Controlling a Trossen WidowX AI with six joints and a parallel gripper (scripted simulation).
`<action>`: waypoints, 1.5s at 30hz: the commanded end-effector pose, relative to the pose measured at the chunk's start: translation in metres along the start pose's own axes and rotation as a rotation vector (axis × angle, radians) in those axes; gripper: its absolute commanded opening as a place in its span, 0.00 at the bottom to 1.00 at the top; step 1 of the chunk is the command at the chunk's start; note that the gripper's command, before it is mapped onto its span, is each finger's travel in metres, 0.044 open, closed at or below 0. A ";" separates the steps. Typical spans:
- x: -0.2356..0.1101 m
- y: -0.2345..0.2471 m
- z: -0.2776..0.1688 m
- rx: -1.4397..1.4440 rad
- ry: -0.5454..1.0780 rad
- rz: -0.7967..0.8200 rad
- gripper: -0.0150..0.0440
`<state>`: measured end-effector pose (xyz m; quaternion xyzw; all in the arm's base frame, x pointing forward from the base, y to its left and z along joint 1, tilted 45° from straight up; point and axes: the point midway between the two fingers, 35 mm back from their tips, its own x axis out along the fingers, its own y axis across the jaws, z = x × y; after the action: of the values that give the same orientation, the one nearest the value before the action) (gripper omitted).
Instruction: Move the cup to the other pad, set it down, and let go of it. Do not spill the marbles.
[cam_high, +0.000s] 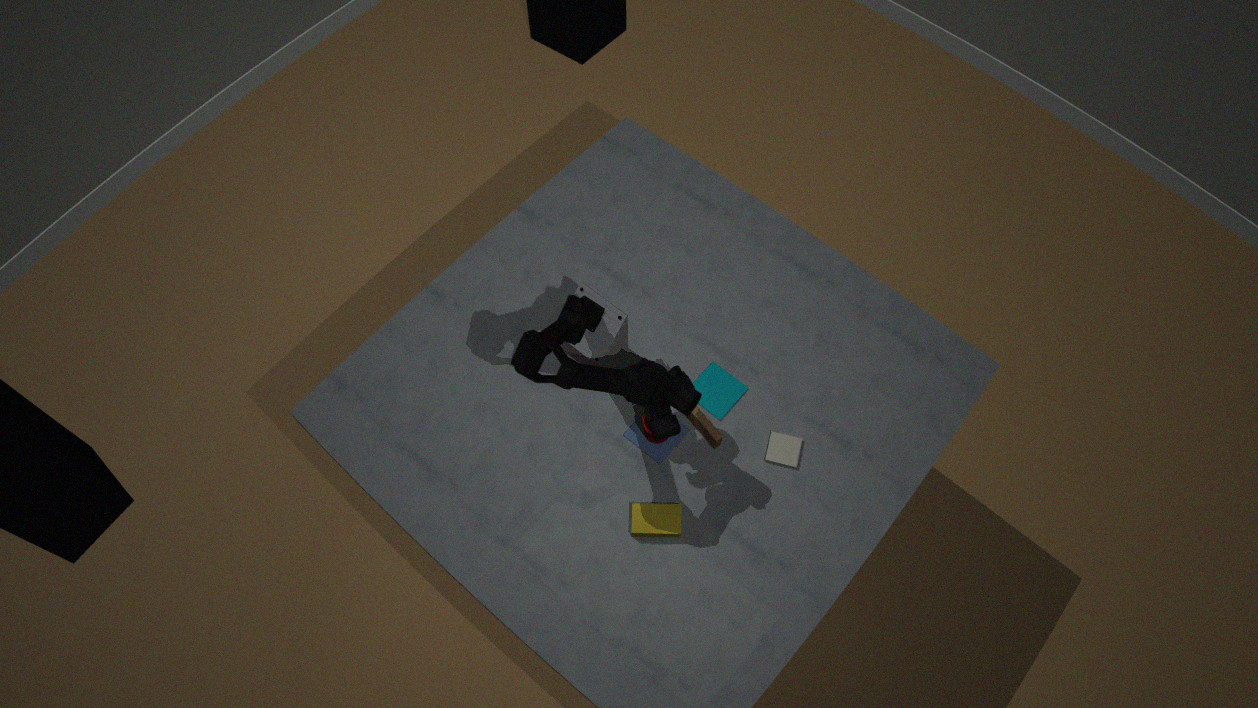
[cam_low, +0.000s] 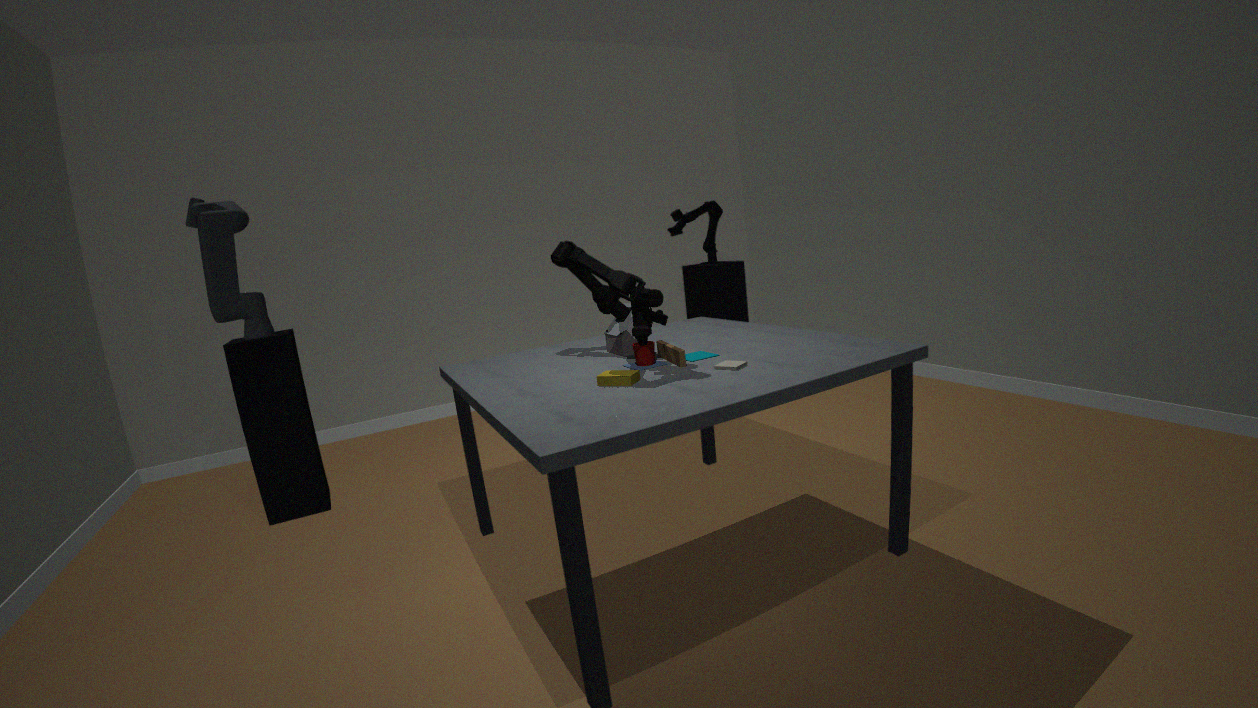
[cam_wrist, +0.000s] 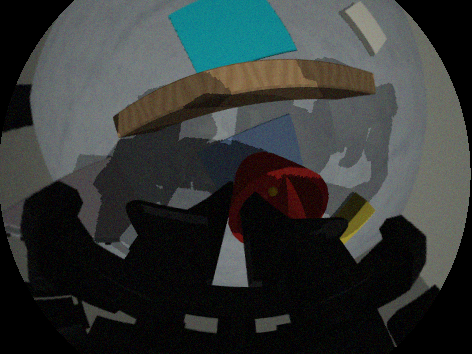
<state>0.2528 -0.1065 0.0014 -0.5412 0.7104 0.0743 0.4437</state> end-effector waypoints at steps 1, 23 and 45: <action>-0.003 0.000 0.000 0.001 0.000 0.001 0.25; -0.074 0.001 0.004 -0.005 0.001 0.004 0.25; -0.077 0.004 0.002 -0.011 0.008 0.004 0.25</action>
<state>0.2521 -0.0500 0.0539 -0.5426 0.7126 0.0769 0.4380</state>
